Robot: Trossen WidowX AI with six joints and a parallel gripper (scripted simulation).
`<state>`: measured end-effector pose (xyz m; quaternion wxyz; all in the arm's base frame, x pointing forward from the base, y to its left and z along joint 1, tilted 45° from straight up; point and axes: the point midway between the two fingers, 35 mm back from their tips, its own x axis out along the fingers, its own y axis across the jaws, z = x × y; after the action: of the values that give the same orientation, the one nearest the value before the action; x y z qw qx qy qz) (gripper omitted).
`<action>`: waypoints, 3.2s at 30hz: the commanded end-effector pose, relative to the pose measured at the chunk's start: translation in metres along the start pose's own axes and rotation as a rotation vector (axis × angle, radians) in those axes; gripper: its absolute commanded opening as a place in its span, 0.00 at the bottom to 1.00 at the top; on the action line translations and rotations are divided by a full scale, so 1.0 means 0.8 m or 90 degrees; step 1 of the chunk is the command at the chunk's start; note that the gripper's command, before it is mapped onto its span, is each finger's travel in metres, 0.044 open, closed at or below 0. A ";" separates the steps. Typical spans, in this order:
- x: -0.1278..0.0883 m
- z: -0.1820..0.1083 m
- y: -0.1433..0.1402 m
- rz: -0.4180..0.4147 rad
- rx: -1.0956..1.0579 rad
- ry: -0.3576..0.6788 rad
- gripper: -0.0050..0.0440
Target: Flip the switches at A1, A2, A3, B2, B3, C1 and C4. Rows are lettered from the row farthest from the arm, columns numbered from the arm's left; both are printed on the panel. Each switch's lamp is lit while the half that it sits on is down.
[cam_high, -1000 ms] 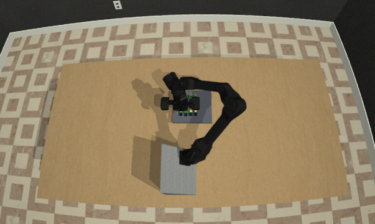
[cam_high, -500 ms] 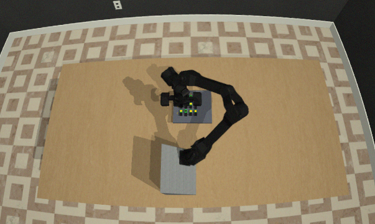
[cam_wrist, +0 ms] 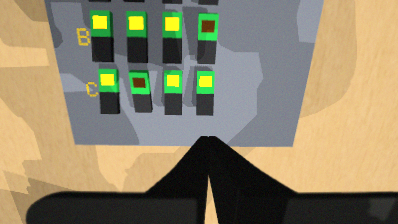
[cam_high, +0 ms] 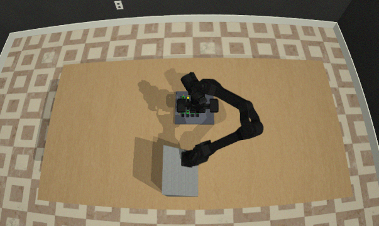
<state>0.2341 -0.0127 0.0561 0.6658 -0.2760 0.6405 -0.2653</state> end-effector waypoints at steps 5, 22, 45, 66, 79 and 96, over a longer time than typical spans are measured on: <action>0.029 -0.001 -0.005 0.002 0.004 -0.018 0.00; 0.055 -0.003 -0.002 -0.001 -0.003 -0.011 0.00; 0.060 0.000 -0.003 0.002 0.002 -0.016 0.00; 0.066 -0.002 -0.002 0.001 -0.002 -0.011 0.00; 0.068 -0.003 -0.002 0.001 -0.003 -0.011 0.00; 0.045 0.007 -0.001 0.010 0.010 -0.021 0.00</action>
<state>0.2334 -0.0507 0.0202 0.6694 -0.2790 0.6372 -0.2609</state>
